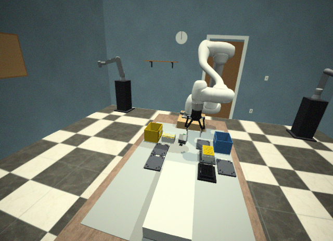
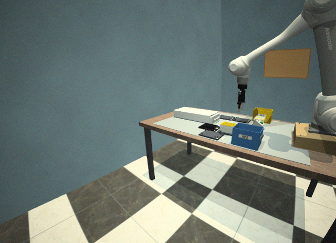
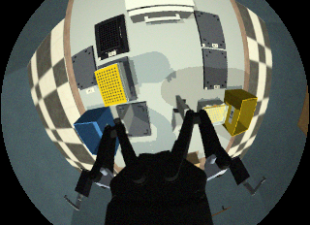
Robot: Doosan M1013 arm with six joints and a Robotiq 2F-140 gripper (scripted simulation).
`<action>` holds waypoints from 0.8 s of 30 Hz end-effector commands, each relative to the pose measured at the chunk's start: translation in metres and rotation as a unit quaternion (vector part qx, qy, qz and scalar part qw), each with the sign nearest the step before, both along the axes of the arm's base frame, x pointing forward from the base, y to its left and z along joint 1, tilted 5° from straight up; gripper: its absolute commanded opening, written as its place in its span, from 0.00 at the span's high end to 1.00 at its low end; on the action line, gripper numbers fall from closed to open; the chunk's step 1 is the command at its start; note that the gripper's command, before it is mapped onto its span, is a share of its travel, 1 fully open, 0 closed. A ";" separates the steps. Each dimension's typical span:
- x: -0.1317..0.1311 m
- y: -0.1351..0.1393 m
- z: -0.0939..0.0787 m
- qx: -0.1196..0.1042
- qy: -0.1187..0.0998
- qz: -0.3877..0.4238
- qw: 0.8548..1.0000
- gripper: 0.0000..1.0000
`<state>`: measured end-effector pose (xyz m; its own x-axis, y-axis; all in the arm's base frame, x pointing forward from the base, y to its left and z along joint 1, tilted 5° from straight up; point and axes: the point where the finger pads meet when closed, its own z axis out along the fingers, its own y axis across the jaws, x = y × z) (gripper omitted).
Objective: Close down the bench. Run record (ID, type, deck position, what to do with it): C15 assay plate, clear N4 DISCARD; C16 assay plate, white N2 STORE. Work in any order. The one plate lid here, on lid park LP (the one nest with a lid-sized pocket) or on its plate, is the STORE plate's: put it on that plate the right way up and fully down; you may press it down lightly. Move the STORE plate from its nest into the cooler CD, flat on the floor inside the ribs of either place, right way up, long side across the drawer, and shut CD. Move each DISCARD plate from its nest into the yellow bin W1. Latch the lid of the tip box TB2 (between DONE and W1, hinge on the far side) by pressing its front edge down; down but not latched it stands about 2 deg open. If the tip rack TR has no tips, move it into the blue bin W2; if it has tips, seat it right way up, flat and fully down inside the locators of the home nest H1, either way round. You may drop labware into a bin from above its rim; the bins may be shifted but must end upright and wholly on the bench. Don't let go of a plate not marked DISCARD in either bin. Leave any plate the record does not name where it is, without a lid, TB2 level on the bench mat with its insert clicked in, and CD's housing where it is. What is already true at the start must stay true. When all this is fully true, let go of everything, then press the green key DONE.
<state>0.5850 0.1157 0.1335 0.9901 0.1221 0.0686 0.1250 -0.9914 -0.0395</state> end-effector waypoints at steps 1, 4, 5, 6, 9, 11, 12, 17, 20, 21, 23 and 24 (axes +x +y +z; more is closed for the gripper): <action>0.004 0.014 0.002 0.000 0.000 0.000 1.000 0.34; 0.006 0.026 0.003 0.000 0.000 0.000 1.000 0.34; 0.007 0.029 0.003 0.000 0.000 0.000 1.000 0.34; 0.008 0.033 0.004 0.000 0.000 0.000 1.000 0.34; 0.009 0.037 0.004 0.000 0.000 0.000 1.000 0.34; 0.011 0.045 0.005 0.000 0.000 0.000 1.000 0.34; 0.012 0.049 0.005 0.000 0.000 0.000 1.000 0.34; 0.017 0.068 0.007 0.000 0.000 0.000 1.000 0.34; 0.020 0.080 0.008 0.000 0.000 0.000 1.000 0.34; 0.020 0.084 0.009 0.000 0.000 0.000 1.000 0.34; 0.022 0.091 0.010 0.000 0.000 0.000 1.000 0.34; 0.022 0.091 0.010 0.000 0.000 0.000 1.000 0.34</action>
